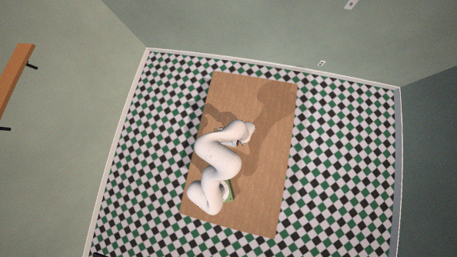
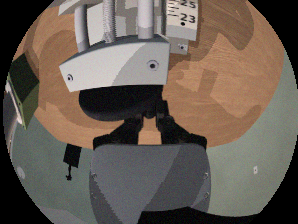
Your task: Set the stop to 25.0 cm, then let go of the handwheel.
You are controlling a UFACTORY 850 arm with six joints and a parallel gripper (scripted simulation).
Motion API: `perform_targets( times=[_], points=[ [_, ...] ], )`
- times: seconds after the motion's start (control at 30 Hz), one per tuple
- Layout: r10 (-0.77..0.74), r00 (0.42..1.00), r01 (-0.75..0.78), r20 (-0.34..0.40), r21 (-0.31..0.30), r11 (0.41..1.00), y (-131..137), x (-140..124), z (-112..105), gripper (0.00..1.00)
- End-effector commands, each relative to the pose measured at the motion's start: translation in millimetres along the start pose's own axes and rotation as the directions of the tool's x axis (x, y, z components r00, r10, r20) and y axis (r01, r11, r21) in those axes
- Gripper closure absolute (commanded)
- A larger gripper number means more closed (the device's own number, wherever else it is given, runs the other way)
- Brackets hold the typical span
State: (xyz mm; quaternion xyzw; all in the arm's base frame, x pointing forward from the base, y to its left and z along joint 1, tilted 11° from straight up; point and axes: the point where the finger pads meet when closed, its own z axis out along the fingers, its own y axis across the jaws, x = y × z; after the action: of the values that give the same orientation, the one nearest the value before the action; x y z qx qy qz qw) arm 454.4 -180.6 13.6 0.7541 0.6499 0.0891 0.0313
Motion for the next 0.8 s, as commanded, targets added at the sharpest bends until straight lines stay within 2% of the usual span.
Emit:
perform_targets(
  times=[0.0,0.77],
  points=[
    [0.0,1.0,0.0,0.001,-0.002,1.0,-0.4,-0.2,2.5,0.94],
    [0.0,1.0,0.0,0.001,-0.002,1.0,-2.5,-0.1,8.9,0.94]
  ],
)
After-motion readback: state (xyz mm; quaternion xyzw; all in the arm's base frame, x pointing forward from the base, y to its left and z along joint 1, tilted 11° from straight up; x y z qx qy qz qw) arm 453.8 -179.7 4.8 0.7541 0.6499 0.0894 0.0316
